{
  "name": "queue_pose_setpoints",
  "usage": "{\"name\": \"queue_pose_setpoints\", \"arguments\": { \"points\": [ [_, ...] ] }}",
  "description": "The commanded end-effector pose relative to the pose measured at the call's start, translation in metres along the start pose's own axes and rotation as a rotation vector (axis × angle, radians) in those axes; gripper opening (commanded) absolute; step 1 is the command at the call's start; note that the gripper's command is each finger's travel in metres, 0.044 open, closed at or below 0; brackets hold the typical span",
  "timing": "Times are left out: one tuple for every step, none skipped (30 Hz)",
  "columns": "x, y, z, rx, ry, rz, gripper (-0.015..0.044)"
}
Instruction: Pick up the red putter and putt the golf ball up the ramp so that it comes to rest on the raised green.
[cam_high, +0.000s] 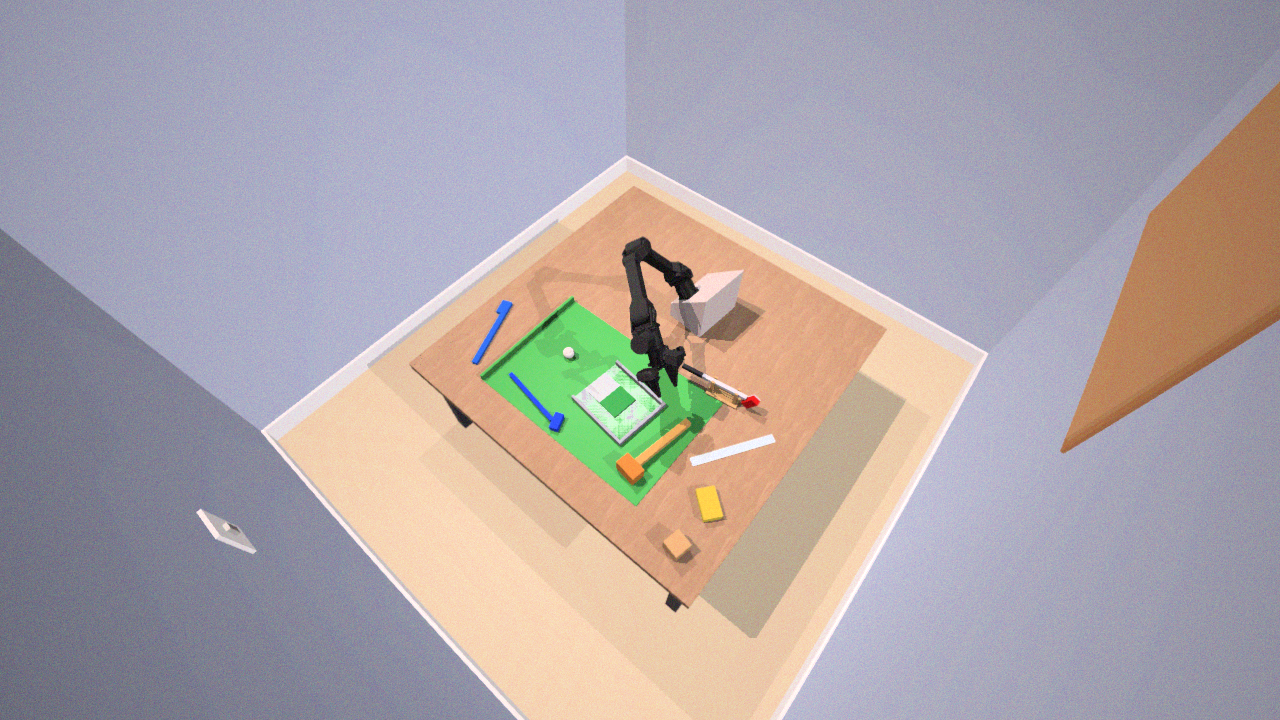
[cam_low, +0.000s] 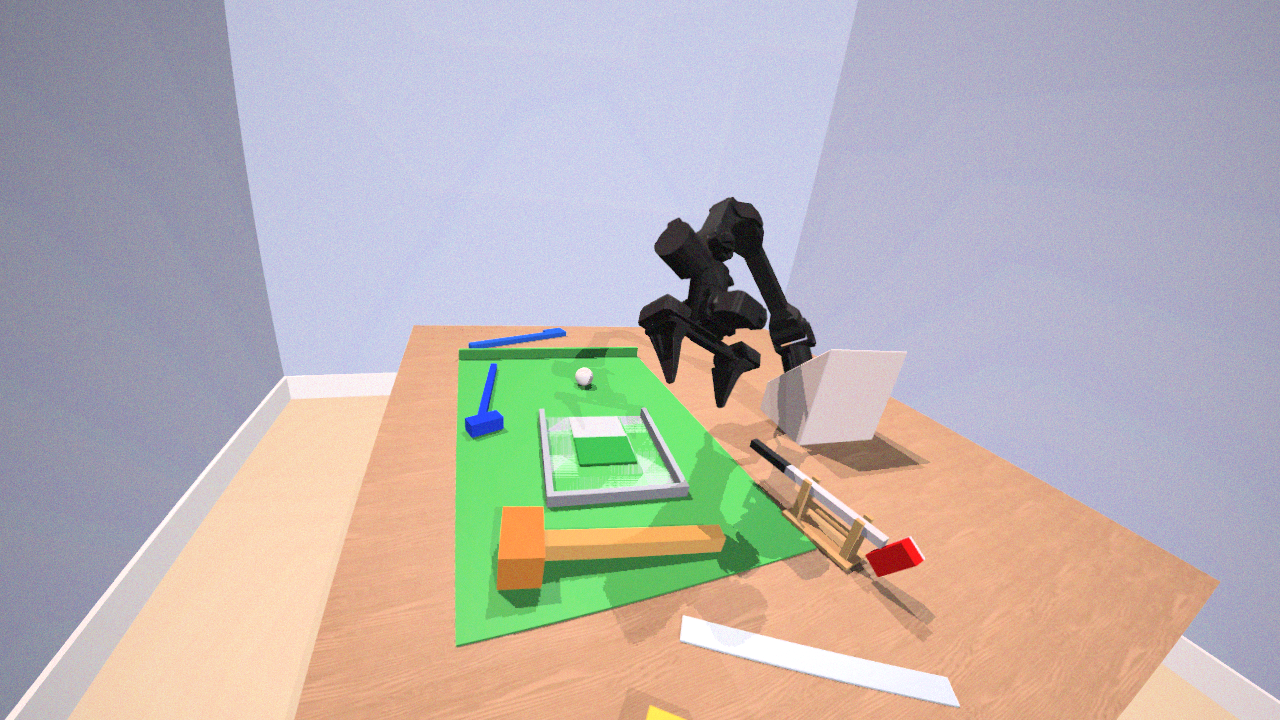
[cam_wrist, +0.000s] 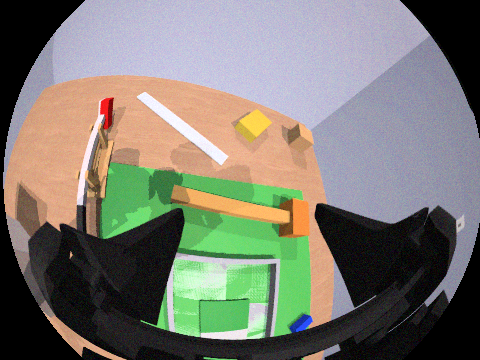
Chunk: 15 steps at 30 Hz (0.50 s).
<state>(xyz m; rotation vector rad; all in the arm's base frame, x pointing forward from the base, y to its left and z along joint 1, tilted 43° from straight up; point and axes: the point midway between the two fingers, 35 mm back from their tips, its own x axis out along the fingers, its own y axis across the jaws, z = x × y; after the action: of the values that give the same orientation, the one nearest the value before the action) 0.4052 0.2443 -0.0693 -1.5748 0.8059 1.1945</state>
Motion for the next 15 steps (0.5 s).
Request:
{"name": "queue_pose_setpoints", "arguments": {
  "points": [
    [0.014,0.075,0.004,0.043,0.108,0.198,0.044],
    [0.014,0.091,0.004,0.05,0.137,0.237,0.044],
    [0.014,0.106,0.003,0.056,0.167,0.274,0.044],
    [0.013,0.122,0.002,0.062,0.2,0.31,0.044],
    [0.012,0.137,0.0,0.067,0.235,0.346,0.044],
    [0.01,0.153,-0.002,0.071,0.272,0.38,0.044],
    [0.007,0.168,-0.005,0.074,0.312,0.412,0.044],
    [0.004,0.183,-0.008,0.075,0.354,0.443,0.044],
    [0.001,0.194,-0.011,0.076,0.388,0.466,0.044],
    [-0.002,0.198,-0.014,0.076,0.397,0.472,0.044],
    [-0.005,0.202,-0.017,0.076,0.409,0.479,0.044],
    [-0.006,0.204,-0.018,0.076,0.413,0.481,0.044],
    [-0.006,0.204,-0.018,0.076,0.413,0.481,0.044],
    [-0.006,0.204,-0.018,0.076,0.413,0.481,0.044],
    [-0.006,0.204,-0.018,0.076,0.413,0.481,0.044]
  ]
}}
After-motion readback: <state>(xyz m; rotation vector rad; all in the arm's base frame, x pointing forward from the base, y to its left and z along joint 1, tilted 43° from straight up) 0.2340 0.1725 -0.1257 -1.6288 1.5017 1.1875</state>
